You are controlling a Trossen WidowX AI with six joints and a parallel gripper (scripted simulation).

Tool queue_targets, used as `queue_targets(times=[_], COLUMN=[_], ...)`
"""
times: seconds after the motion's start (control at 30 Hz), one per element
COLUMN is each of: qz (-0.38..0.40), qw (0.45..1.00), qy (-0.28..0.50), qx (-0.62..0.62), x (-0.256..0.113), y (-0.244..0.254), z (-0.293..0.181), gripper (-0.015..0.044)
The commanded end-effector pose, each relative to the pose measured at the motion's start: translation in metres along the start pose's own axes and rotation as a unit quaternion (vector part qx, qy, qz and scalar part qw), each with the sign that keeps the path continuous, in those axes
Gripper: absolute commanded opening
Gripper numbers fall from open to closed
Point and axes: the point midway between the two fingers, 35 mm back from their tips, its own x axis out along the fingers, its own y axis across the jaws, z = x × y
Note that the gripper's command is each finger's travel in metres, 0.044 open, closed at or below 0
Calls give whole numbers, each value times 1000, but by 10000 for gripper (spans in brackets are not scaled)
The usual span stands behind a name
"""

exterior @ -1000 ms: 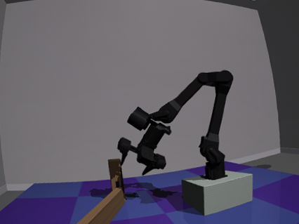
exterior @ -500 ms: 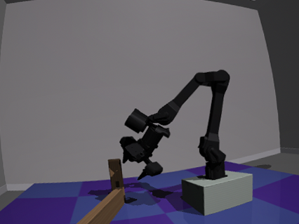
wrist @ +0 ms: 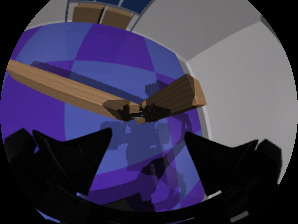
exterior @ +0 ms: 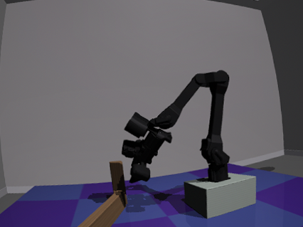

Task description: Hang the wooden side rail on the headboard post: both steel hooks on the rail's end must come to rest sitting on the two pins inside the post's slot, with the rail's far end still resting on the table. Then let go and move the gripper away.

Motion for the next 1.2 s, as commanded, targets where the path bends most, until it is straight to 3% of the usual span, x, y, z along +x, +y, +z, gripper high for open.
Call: queue_targets(times=[0.0,0.17,1.17], qz=[-43,-48,-48], qw=[929,886,885], qy=[-20,-32,-33], qx=[367,461,462], x=[-2,-3,-3], y=[13,15,15], z=[2,3,3], gripper=[440,440,440])
